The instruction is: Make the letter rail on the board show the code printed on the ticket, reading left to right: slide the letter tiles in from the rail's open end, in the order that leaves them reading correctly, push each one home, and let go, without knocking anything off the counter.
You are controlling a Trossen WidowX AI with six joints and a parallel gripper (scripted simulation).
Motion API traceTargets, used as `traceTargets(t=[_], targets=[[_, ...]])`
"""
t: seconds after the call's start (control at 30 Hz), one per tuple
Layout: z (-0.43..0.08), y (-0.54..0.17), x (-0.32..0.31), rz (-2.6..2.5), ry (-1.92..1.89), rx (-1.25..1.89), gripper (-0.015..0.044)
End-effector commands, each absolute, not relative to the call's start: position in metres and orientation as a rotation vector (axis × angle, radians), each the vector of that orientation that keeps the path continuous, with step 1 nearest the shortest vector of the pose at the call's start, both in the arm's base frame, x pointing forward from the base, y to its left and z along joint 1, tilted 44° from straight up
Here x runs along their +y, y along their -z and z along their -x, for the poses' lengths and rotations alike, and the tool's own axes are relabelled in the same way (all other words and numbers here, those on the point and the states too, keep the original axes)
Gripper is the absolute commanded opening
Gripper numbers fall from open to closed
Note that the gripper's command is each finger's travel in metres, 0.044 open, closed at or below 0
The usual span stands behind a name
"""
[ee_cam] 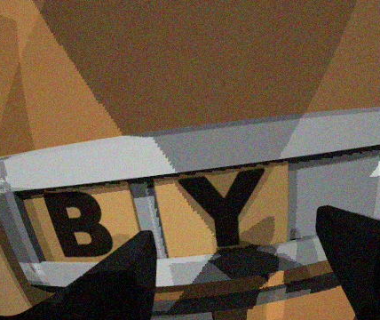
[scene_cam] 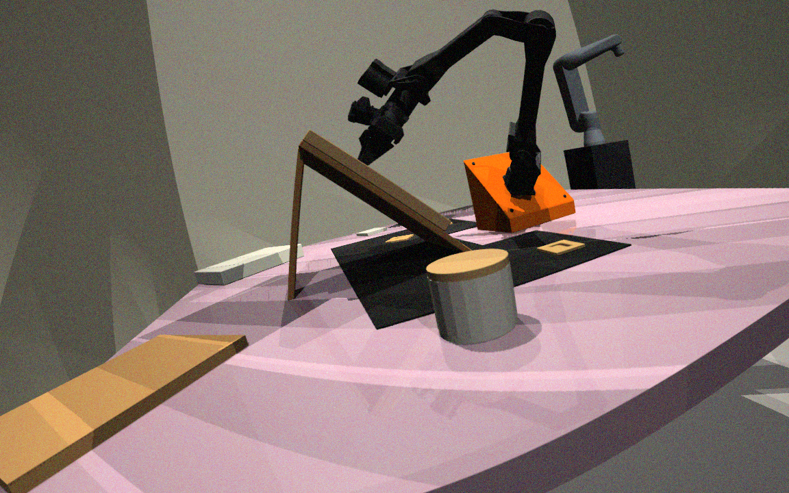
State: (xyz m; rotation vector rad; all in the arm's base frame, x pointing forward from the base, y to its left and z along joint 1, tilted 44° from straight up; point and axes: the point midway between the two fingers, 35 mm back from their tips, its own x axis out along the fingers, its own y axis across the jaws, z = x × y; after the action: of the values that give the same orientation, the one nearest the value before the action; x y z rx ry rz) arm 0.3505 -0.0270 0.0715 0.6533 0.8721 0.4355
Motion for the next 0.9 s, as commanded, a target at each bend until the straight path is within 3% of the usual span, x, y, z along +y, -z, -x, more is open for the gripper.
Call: traceTargets(t=[0.0, 0.87], targets=[[-0.349, -0.073, -0.029, -0.651, -0.442, 0.87, 0.0295], [-0.337, -0.084, -0.041, -0.651, -0.442, 0.872, 0.0295]])
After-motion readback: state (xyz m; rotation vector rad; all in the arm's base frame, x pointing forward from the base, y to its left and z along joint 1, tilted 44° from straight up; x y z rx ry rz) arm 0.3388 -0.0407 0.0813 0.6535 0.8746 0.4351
